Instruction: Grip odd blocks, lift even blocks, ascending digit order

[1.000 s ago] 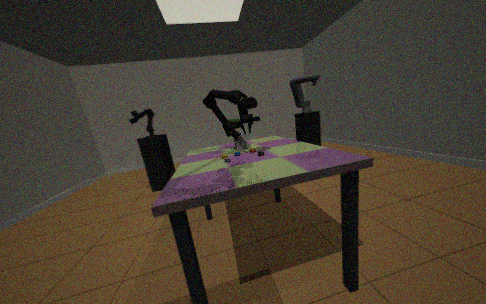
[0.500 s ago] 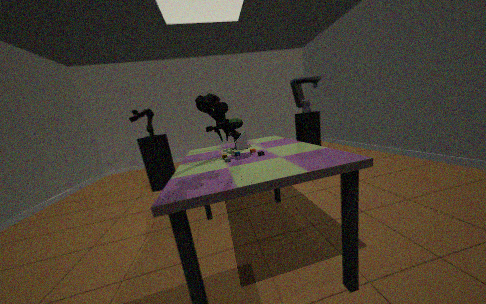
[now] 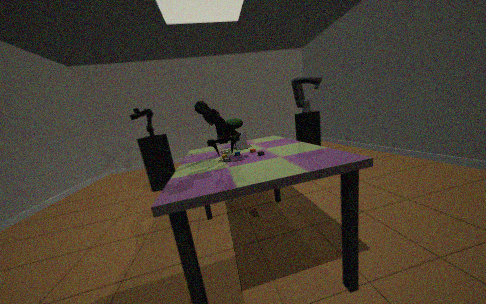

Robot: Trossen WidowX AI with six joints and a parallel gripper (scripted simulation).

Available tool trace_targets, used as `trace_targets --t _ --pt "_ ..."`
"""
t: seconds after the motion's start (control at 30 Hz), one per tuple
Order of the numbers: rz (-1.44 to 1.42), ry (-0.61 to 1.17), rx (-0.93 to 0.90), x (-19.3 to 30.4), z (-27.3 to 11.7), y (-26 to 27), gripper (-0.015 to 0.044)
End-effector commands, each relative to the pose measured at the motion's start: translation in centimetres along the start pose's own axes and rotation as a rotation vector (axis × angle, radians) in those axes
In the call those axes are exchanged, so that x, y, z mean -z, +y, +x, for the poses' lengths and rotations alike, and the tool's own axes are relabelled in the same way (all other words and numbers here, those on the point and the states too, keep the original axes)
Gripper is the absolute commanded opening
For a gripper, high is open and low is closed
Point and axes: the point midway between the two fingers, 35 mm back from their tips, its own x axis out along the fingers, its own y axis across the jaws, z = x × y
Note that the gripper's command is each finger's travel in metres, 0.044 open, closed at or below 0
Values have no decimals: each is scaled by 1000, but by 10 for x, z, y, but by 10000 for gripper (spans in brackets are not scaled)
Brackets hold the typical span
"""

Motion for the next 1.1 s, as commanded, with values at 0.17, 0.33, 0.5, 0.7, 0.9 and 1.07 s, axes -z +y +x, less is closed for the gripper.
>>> trace_targets --t 0.17,0.33,0.5,0.7,0.9,1.07 --pt "-6 -13 6 -2 13 0 400" --pt "-6 -13 6 -2 21 0 400" --pt "-6 -13 7 -2 29 0 400" --pt "-6 -13 8 -2 38 0 400" --pt "-6 -13 8 -2 38 0 269" --pt "-6 -13 8 -2 38 0 138"
